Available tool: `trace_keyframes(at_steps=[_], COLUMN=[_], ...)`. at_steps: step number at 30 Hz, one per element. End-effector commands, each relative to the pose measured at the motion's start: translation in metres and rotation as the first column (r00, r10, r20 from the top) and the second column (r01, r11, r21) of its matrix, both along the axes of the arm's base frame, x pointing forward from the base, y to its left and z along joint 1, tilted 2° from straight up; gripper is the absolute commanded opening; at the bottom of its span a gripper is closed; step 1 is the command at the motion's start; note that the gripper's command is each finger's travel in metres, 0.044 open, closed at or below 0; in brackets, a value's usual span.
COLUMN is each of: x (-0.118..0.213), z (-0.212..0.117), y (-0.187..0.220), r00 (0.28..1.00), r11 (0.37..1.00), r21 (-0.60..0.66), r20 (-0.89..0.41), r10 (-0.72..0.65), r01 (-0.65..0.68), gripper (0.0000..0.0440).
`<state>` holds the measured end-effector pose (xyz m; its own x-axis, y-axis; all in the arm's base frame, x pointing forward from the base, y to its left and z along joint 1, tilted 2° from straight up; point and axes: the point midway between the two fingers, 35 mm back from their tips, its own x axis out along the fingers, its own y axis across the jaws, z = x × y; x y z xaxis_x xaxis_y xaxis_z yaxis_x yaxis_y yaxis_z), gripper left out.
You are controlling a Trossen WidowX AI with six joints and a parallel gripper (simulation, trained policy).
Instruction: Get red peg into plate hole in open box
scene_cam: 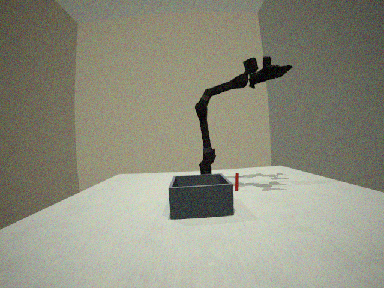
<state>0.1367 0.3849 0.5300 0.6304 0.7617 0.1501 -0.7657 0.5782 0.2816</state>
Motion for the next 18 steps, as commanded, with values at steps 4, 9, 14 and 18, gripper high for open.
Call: trace_keyframes(at_steps=[4, 9, 14, 18], x=[0.019, 0.049, 0.069, 0.081], z=[-0.010, -0.053, -0.100, -0.135], y=[-0.016, -0.035, -0.057, -0.078], r00=[0.999, 0.982, 0.937, 0.881], r11=[0.999, 0.990, 0.972, 0.954], r21=[-0.037, -0.132, -0.226, -0.291], r20=[-0.034, -0.177, -0.323, -0.430], r10=[-0.033, -0.070, -0.134, -0.199], r01=[0.032, 0.047, 0.061, 0.074], gripper=[0.0440, 0.0440, 0.0440, 0.0440])
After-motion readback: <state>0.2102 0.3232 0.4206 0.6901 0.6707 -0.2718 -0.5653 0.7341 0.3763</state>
